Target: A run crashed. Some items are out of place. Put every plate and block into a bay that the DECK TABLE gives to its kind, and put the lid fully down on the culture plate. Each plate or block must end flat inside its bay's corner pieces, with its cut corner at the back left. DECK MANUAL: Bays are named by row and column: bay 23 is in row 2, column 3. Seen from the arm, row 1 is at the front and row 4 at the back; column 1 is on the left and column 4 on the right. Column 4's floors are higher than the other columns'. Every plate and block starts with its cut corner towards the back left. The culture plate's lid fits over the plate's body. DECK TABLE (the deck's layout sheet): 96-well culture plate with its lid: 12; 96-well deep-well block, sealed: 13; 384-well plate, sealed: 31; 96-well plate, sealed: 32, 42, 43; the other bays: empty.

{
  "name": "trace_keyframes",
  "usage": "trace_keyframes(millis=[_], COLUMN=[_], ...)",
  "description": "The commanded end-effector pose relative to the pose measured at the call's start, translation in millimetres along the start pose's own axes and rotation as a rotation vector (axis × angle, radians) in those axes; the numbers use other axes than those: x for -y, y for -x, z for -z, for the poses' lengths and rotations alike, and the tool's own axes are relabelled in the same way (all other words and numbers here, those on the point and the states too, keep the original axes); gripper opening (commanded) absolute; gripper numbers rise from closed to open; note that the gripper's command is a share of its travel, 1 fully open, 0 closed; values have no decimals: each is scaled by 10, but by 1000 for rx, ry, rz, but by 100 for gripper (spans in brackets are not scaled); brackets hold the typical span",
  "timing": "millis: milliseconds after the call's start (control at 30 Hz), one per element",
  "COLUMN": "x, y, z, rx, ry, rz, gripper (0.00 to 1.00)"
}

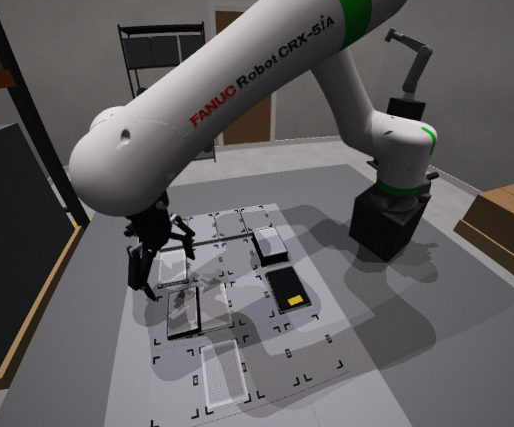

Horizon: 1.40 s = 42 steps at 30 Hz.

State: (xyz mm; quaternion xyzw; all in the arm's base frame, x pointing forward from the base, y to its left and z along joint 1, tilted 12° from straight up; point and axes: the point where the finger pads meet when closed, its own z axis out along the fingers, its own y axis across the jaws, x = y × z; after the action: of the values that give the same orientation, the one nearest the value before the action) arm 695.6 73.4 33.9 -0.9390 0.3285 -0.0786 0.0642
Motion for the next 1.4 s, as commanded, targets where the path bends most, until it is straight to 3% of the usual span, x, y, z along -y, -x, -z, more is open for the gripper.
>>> trace_keyframes(millis=[0,600,1367], x=[132,410,411], y=[165,544,544], z=[-3,-34,-154], rx=[1,-1,-1], ry=[-7,-7,-7], rz=[183,716,725], gripper=[100,100,100])
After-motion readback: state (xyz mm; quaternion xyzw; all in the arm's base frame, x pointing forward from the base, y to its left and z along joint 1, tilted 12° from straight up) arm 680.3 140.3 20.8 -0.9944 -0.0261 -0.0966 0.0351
